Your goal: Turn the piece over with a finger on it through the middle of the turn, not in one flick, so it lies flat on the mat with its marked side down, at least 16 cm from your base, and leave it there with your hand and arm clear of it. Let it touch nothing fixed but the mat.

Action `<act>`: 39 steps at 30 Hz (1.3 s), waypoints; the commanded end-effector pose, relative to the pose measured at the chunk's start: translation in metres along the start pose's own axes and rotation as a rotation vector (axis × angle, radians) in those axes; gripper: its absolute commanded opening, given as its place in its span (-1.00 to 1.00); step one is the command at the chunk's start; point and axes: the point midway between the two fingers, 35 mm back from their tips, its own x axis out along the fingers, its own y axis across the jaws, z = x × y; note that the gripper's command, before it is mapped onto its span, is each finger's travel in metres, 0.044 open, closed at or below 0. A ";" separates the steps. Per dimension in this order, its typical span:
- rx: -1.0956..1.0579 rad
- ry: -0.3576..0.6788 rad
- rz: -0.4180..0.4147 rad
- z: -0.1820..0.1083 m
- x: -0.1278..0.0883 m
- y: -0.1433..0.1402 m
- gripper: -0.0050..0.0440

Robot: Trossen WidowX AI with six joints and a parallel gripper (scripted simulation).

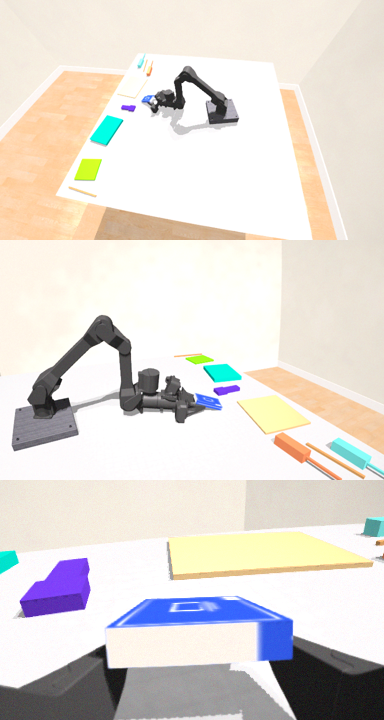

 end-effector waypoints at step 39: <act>0.010 0.025 -0.063 -0.009 0.006 0.001 -0.80</act>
